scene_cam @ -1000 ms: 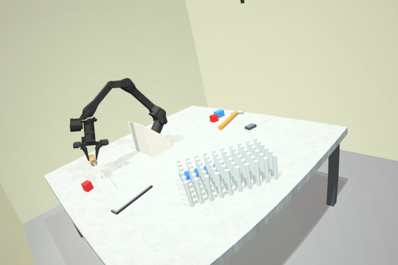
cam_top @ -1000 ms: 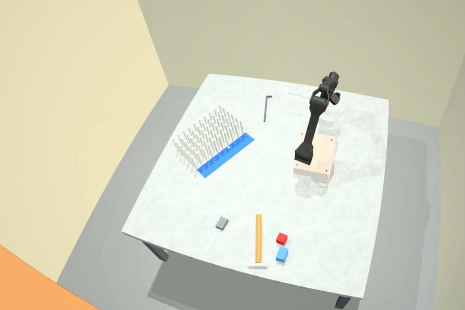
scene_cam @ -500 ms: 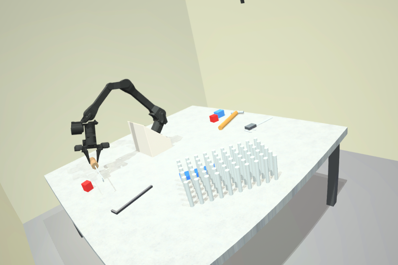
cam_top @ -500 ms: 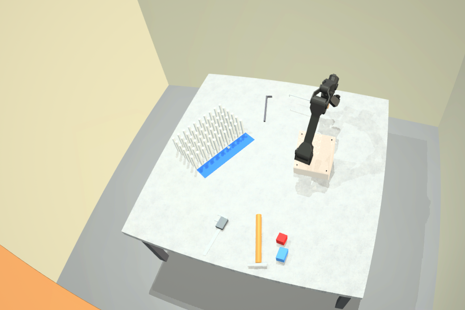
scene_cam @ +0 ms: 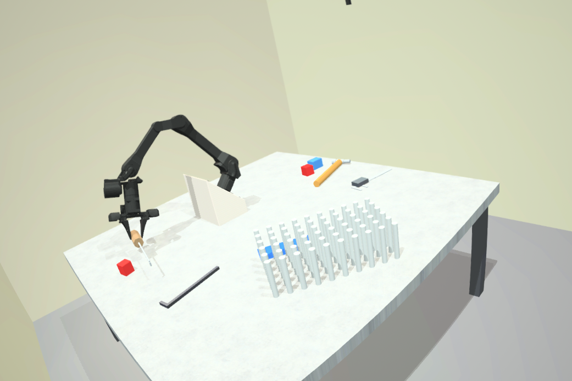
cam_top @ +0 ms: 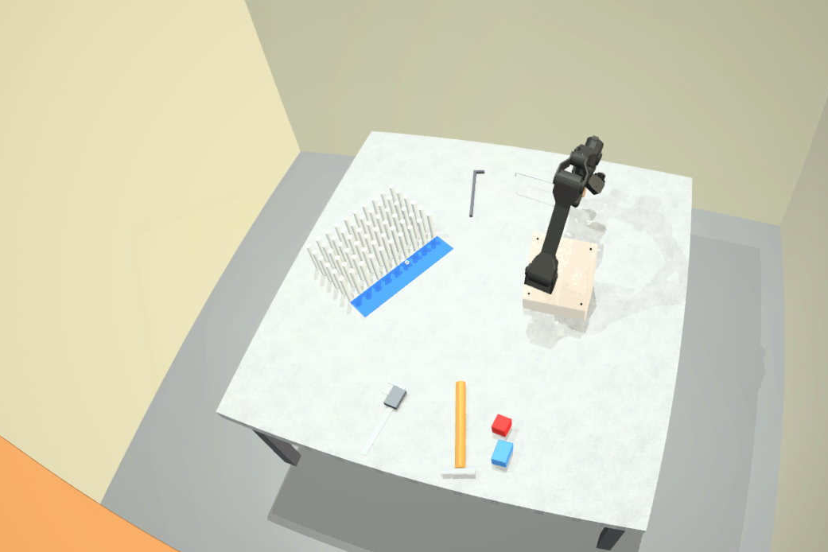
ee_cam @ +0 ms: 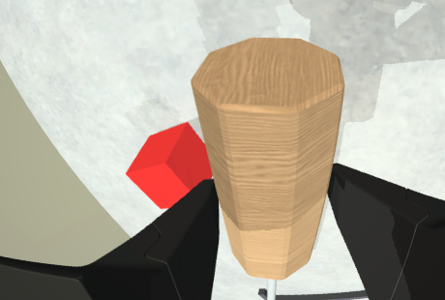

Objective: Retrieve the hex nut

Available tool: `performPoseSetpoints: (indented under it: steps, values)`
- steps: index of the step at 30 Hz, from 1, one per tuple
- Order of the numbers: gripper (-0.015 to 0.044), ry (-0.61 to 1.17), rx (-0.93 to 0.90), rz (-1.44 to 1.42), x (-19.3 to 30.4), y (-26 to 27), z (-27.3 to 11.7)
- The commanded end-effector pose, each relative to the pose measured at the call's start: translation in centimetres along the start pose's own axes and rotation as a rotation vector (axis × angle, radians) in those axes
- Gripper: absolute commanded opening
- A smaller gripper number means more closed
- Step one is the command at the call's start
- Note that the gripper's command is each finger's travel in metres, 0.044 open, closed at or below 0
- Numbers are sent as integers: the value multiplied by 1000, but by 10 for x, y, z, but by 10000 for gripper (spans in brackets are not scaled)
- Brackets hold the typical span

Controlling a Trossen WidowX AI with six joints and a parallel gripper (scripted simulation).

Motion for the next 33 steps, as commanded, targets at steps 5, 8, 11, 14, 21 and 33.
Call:
performPoseSetpoints:
  steps: [5,8,11,14,21,33]
  values:
    - [0,-1,7,-2,-3,-6,10]
    - [0,-1,7,-2,-4,-7,13]
    - [0,-1,7,-2,-5,-9,16]
    - [0,-1,7,-2,-6,-10,19]
    - [0,-1,7,-2,-8,-14,25]
    - [0,-1,7,-1,-12,-20,36]
Point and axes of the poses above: the point midway between the two fingers, 35 mm back from their tips, its own z axis out along the fingers, its own y axis across the jaws, x = y × z, the point moved 8 cm from there along -z, back along the fingers, and after that the axes turned 4 degrees about -z, right-handed, at the moved point
